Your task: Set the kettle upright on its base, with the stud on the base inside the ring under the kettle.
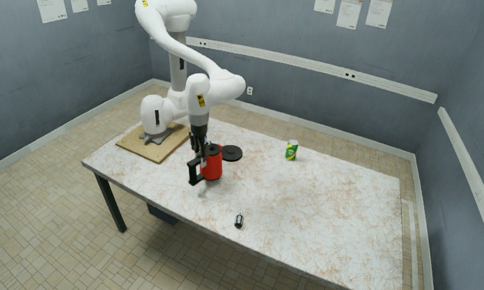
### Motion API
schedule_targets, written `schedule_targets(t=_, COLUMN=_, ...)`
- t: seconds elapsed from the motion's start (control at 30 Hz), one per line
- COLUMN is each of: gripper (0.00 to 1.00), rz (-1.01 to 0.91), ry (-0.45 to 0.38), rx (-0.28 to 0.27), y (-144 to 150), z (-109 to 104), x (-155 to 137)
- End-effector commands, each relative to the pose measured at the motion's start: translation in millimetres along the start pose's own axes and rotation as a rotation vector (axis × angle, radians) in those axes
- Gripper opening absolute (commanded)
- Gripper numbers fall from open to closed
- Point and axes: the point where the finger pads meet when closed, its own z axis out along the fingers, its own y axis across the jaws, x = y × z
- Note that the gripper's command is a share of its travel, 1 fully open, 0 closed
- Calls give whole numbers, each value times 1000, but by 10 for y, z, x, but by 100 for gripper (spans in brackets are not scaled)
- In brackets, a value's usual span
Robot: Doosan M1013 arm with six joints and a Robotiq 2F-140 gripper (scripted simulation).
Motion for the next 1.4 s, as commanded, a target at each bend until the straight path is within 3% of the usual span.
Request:
schedule_targets(t=0.0, gripper=10, rz=0, ry=0, rx=1, y=10, z=-7, x=-47)
schedule_targets(t=0.83, gripper=10, rz=0, ry=0, rx=1, y=181, z=-7, x=-613)
schedule_targets(t=1.37, gripper=10, rz=0, ry=0, rx=1, y=337, z=-7, x=-1130)
